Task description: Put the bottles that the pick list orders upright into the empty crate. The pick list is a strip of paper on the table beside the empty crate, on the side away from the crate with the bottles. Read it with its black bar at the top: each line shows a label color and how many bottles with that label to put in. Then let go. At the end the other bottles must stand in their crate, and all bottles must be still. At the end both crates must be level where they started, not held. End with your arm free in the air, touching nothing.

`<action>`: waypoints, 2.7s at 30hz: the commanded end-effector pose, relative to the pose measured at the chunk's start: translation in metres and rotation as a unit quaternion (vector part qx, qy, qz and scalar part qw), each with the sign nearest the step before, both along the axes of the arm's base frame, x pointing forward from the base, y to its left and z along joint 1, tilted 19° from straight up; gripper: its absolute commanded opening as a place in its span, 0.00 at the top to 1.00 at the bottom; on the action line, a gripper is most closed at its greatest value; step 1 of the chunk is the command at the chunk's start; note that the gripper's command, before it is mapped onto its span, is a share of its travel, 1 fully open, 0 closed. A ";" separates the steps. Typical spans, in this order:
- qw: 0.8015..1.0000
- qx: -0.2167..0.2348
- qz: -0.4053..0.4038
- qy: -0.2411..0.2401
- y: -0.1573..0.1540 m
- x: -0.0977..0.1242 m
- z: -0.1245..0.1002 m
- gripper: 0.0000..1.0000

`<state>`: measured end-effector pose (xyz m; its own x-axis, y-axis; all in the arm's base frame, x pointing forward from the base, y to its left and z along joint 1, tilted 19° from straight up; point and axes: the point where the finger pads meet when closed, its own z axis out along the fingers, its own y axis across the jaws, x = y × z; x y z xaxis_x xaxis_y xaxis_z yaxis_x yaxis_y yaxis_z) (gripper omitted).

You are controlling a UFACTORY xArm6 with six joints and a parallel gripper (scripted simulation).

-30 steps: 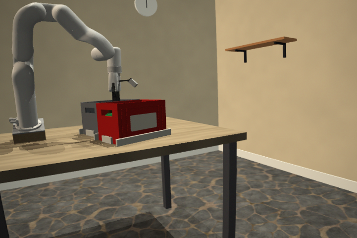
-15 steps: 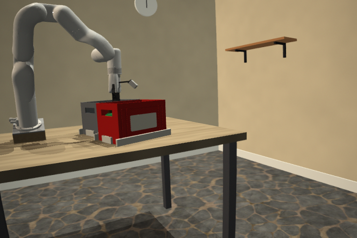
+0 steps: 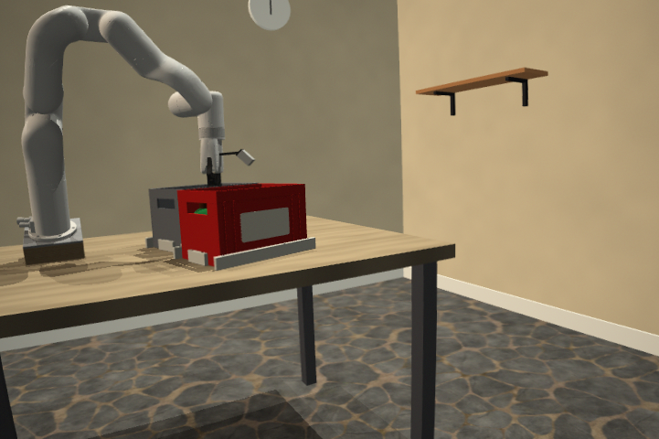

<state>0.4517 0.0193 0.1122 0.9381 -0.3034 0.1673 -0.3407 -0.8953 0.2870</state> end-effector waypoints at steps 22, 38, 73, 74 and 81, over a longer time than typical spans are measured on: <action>1.000 0.001 0.000 -0.003 0.000 0.002 0.001 1.00; 1.000 0.001 0.000 -0.003 0.000 0.002 0.001 1.00; 1.000 0.001 0.000 -0.003 -0.001 0.002 -0.002 0.35; 1.000 0.001 0.000 -0.003 -0.001 0.002 -0.002 0.35; 1.000 0.001 0.000 -0.003 -0.001 0.002 -0.002 0.35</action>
